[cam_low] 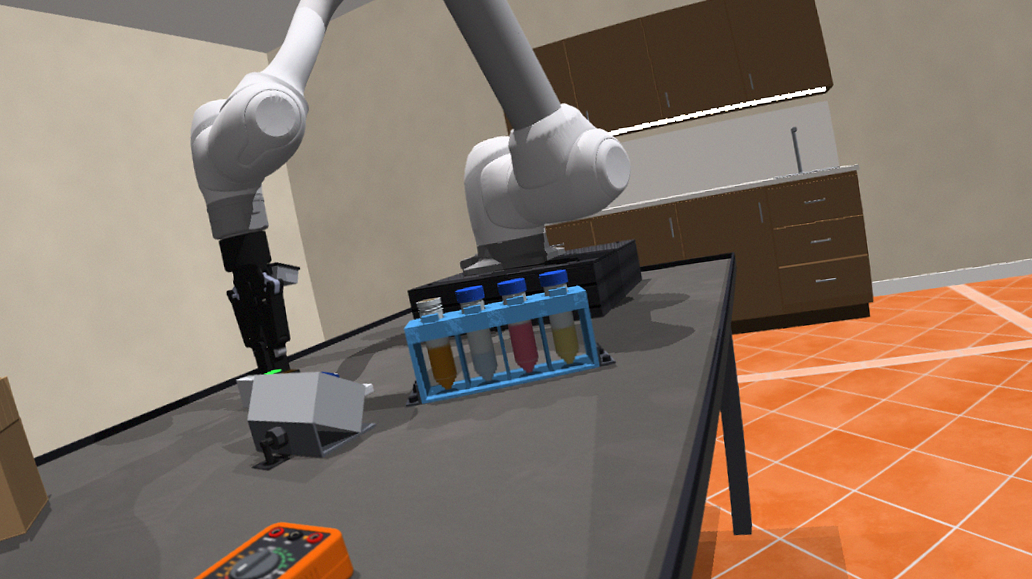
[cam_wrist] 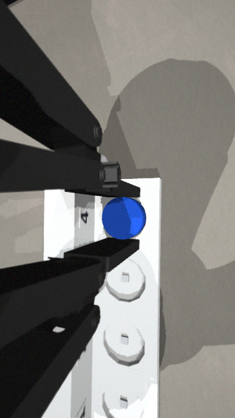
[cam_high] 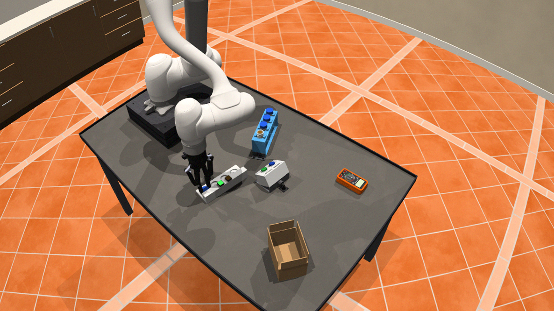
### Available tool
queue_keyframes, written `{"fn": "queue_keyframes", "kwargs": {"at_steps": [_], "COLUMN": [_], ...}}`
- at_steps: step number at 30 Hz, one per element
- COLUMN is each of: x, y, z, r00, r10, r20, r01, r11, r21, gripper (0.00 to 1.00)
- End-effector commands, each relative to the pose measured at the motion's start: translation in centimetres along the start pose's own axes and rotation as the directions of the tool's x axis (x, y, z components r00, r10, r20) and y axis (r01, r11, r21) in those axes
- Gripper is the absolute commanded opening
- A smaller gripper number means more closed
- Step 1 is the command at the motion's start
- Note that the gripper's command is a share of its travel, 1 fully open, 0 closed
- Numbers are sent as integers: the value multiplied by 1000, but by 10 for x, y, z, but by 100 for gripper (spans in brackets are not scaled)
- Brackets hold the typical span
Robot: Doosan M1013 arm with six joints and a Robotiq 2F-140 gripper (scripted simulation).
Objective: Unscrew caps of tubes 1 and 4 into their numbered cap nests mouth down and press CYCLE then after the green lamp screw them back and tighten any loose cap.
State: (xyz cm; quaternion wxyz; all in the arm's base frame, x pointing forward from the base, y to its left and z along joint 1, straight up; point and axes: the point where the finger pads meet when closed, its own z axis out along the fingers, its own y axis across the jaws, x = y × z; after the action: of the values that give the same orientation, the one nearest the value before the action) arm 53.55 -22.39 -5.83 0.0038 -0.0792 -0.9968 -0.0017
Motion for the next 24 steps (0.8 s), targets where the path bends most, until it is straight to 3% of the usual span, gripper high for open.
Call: {"fn": "queue_keyframes", "kwargs": {"at_steps": [1, 6, 24], "x": [-1, -1, -1], "y": [0, 0, 0], "z": [-1, -1, -81], "r00": [1000, 1000, 1000], "r10": [0, 0, 0], "r20": [1, 1, 1], "r01": [0, 0, 0], "r11": [1000, 1000, 1000], "r21": [0, 0, 0], "gripper": [30, 30, 30]}}
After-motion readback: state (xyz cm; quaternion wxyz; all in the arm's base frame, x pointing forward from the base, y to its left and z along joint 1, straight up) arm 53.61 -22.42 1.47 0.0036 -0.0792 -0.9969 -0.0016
